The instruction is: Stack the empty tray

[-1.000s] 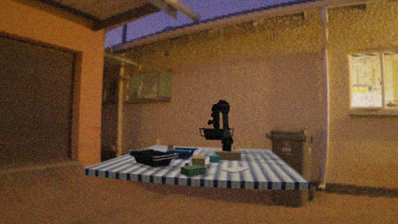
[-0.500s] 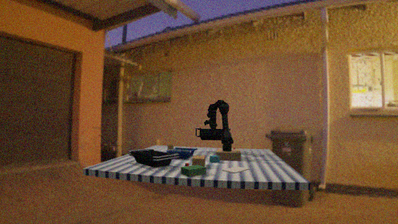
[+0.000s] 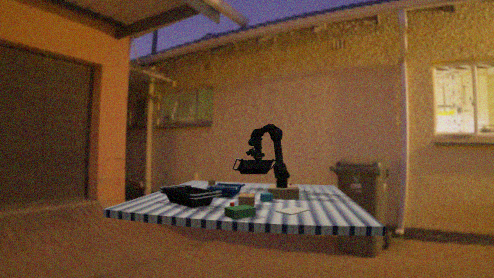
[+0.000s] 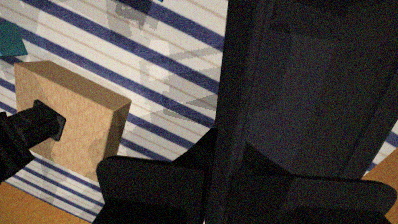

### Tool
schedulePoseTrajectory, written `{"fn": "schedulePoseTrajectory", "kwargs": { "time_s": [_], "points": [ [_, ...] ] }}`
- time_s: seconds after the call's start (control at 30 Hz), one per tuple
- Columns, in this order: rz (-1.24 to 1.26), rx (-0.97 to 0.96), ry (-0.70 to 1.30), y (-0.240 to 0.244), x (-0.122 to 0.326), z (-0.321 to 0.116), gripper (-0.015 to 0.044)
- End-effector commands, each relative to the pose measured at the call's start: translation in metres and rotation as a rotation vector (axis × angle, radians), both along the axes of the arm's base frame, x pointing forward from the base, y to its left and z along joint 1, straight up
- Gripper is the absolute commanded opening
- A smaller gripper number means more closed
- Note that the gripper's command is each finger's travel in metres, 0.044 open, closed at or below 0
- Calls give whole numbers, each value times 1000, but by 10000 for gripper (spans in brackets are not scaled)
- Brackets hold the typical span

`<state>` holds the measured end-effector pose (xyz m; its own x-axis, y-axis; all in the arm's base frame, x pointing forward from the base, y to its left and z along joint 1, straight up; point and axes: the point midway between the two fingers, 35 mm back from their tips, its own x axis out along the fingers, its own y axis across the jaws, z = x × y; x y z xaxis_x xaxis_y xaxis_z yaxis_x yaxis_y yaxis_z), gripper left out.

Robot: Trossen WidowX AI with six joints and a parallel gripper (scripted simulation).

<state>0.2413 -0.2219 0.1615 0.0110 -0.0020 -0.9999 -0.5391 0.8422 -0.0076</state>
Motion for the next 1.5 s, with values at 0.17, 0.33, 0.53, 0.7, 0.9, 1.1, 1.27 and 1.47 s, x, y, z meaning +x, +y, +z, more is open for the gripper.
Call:
{"fn": "schedulePoseTrajectory", "kwargs": {
  "time_s": [0.17,0.33,0.53,0.7,0.9,1.1,1.27,1.47],
  "points": [
    [131,-15,-13,25,23,5,0],
    [203,-15,-14,41,34,5,0],
    [289,-16,-14,62,46,5,0],
    [360,-16,-14,79,55,5,0],
    [446,-16,-15,101,64,5,0],
    [532,-16,-15,123,72,5,0],
    [604,-16,-16,142,77,5,0],
    [689,-16,-16,165,82,5,0]
  ]
}}
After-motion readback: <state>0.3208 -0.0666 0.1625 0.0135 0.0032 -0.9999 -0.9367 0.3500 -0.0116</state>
